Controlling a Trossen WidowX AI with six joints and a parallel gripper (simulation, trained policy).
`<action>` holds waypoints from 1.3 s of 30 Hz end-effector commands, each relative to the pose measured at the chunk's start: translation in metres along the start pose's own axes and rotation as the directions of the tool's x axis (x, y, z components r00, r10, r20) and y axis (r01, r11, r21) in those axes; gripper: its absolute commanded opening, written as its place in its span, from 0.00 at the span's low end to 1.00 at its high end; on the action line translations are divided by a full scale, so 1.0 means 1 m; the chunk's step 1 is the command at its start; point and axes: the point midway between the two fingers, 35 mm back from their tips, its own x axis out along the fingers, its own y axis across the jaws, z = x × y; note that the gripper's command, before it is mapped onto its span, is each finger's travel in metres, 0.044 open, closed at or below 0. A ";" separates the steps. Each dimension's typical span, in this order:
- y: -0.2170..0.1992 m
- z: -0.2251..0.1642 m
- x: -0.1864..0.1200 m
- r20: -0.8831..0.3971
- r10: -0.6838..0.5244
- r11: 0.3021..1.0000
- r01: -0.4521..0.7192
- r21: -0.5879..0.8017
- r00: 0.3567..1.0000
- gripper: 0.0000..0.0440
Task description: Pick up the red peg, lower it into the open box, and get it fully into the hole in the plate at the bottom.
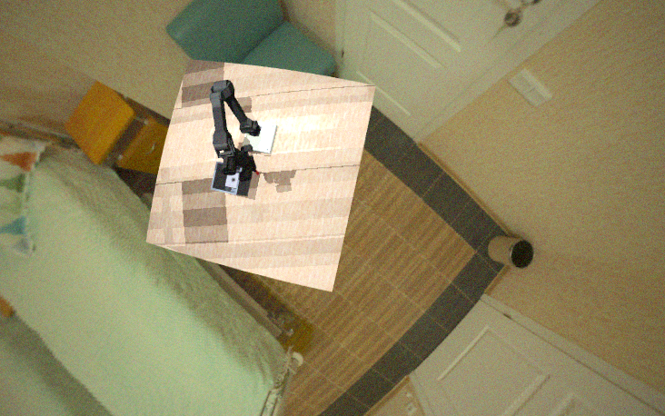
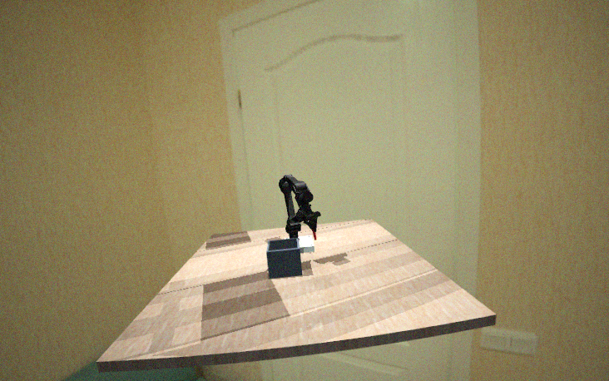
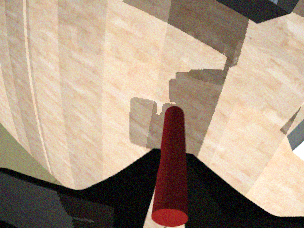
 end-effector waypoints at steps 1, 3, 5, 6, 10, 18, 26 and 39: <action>0.007 0.009 -0.016 0.037 0.034 0.999 -0.034 -0.005 0.999 0.00; 0.010 0.017 -0.025 0.063 0.049 0.999 -0.049 -0.003 0.997 0.00; 0.013 0.024 -0.033 0.089 0.058 0.998 -0.058 0.001 0.994 0.00; 0.014 0.029 -0.037 0.102 0.061 0.998 -0.061 0.004 0.993 0.00; 0.016 0.046 -0.048 0.152 0.060 0.998 -0.064 0.022 0.987 0.00; 0.010 0.078 -0.056 0.210 0.001 0.997 -0.017 0.078 0.978 0.00; 0.006 0.106 -0.055 0.224 -0.056 0.992 0.027 0.127 0.973 0.00; 0.002 0.140 -0.043 0.200 -0.122 0.981 0.087 0.172 0.972 0.00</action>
